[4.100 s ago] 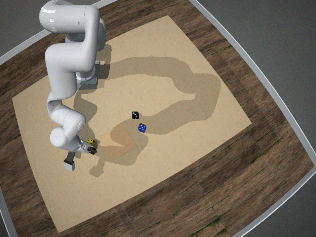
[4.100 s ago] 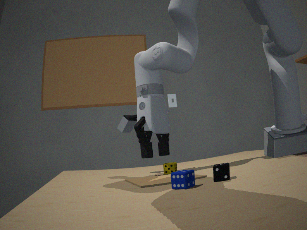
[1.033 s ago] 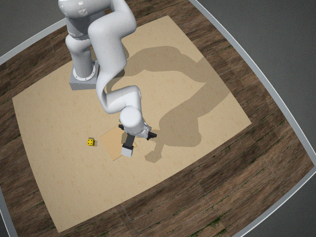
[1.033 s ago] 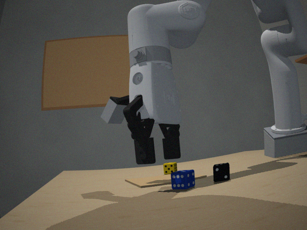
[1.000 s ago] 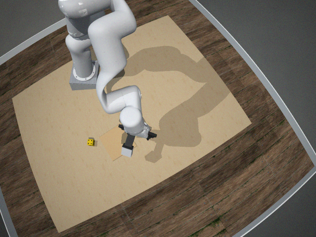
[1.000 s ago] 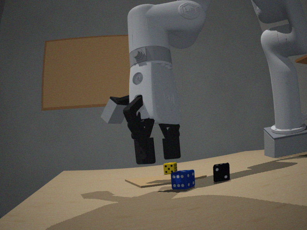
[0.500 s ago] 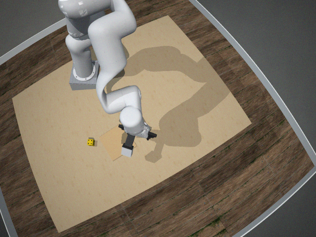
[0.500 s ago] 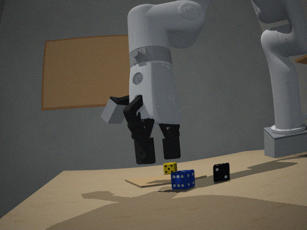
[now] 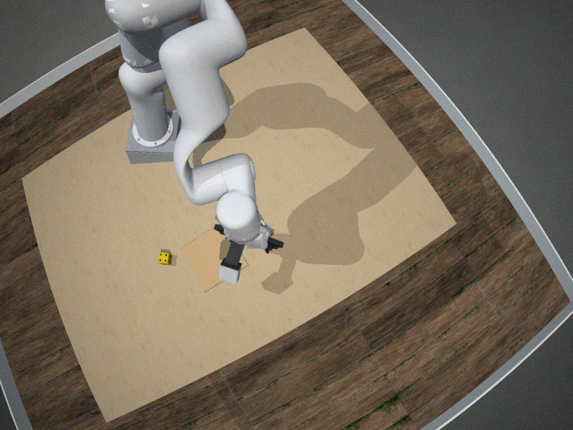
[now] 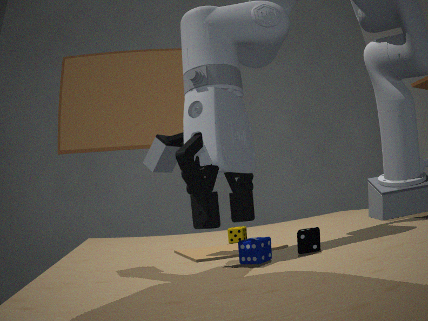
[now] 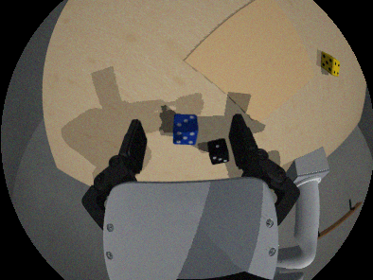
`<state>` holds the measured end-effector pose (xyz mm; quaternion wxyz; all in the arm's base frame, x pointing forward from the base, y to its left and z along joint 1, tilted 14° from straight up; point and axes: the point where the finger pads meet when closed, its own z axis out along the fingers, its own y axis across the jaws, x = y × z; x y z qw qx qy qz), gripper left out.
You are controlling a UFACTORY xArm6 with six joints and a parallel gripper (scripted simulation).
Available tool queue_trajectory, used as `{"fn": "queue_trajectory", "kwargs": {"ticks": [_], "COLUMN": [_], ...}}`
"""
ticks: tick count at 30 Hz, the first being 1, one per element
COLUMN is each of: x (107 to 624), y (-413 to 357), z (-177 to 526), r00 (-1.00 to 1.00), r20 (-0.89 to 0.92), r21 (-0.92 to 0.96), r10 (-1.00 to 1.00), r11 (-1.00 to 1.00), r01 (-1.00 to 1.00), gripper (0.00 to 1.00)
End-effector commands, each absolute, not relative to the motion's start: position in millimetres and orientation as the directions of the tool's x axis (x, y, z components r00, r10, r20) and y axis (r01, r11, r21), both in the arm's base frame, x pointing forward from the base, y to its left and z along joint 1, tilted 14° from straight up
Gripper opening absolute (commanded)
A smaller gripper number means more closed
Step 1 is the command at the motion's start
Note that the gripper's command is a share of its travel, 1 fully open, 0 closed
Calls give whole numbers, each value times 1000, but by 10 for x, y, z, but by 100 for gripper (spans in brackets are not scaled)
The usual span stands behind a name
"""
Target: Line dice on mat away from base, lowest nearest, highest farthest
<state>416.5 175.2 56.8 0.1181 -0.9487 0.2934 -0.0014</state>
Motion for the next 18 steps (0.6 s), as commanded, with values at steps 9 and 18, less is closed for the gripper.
{"fn": "queue_trajectory", "kwargs": {"ticks": [9, 18], "x": [3596, 3481], "y": [1669, 1652], "z": [518, 505], "r00": [828, 828], "r20": [-64, -64], "r21": [-228, -228], "r10": [-557, -557], "r11": [-799, -799], "r01": [-556, -556], "gripper": [100, 100]}}
